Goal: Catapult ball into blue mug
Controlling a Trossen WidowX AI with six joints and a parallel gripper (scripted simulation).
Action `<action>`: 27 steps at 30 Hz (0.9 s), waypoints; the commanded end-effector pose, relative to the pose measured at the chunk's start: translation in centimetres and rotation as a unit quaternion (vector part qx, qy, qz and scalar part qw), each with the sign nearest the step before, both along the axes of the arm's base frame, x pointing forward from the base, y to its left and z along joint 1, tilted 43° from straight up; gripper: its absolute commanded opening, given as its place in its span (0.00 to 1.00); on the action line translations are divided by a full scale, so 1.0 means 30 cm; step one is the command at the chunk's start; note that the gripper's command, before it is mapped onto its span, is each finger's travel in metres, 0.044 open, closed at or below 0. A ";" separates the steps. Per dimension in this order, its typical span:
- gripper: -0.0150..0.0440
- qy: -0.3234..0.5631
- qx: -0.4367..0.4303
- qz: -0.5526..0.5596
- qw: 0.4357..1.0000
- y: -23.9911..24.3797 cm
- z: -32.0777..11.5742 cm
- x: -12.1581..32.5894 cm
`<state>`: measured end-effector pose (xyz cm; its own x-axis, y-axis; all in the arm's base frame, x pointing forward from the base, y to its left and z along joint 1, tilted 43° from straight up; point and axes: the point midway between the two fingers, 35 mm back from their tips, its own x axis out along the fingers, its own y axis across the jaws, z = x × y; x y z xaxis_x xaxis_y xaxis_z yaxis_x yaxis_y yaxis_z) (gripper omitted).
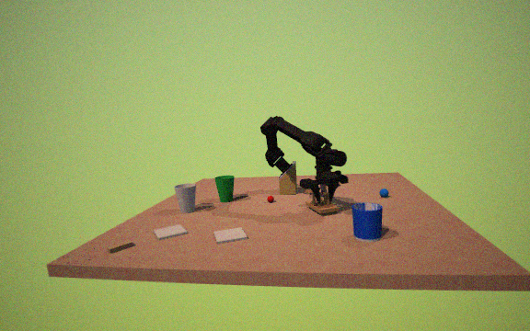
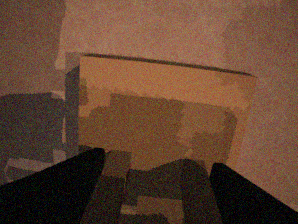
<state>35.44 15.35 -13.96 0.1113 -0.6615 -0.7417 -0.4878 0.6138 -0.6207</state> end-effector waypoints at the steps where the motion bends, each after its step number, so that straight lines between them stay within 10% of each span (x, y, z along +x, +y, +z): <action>1: 0.25 0.001 -0.002 0.007 1.000 -0.006 -0.013 -0.003; 11: 0.25 0.001 -0.001 0.000 1.000 -0.019 -0.022 0.001; 27: 0.97 0.001 0.001 0.000 1.000 0.037 0.032 -0.001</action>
